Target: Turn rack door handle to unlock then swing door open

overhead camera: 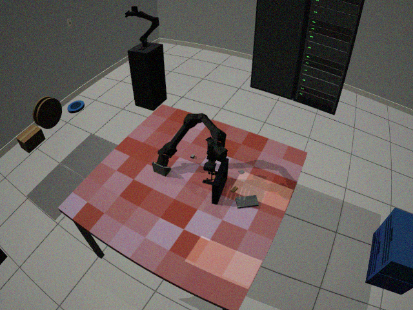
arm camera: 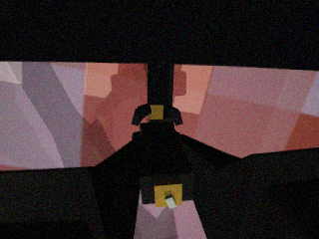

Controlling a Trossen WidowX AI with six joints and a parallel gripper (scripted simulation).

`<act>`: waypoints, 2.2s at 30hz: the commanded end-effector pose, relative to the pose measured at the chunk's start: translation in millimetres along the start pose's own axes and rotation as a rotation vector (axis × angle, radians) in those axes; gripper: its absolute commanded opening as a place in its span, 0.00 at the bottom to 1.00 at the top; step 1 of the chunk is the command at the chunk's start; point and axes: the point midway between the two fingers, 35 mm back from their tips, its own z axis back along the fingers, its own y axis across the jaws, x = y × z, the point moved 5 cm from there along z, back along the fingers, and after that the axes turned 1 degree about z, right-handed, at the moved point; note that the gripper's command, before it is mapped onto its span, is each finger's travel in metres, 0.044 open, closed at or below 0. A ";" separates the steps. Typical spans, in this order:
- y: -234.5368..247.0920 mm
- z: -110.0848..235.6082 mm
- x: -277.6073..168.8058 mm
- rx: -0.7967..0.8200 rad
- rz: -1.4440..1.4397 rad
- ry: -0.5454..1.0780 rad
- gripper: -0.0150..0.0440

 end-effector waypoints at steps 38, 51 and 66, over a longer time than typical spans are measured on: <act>-0.4 -2.9 -1.3 0.014 1.853 -0.002 0.28; -0.4 -2.9 -1.3 0.014 1.853 -0.002 0.28; -0.4 -2.9 -1.3 0.014 1.820 -0.002 0.74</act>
